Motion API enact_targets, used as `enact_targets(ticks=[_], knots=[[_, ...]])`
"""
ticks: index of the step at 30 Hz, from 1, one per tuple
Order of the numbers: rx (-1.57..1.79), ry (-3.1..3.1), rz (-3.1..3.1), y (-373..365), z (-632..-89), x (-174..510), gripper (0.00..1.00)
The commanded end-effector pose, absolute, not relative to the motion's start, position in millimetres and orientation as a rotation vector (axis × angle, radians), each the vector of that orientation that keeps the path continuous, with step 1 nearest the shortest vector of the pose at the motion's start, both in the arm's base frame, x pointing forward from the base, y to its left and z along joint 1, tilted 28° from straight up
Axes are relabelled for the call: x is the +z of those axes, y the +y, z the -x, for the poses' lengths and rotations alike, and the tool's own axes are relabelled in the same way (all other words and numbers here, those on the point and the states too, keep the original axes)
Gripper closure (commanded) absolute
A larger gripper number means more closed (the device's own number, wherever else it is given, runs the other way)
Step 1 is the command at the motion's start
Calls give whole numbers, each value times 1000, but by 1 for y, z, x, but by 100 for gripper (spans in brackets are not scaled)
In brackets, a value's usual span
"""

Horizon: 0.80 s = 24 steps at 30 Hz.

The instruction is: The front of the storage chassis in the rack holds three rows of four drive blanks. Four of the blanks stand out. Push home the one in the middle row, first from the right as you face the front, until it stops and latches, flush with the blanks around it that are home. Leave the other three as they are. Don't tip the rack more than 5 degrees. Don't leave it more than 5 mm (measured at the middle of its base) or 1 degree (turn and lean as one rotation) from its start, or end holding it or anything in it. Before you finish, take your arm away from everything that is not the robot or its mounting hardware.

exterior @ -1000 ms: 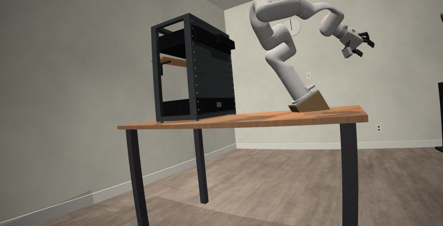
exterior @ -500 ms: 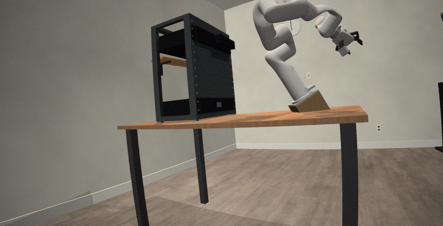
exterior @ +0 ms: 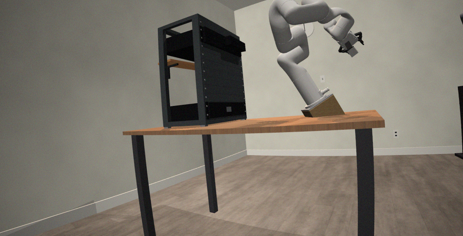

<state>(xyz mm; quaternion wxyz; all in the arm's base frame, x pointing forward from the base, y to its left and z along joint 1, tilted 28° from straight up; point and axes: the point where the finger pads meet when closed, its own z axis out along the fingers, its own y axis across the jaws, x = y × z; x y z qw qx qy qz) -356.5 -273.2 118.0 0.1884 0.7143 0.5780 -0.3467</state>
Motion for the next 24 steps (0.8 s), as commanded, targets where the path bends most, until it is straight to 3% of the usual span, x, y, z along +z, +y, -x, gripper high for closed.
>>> enact_targets(ticks=[1,24], knots=[[-1018,1677,-1837,-303,335,141,0],[-1151,1756,-1210,-369,231,230,0]])
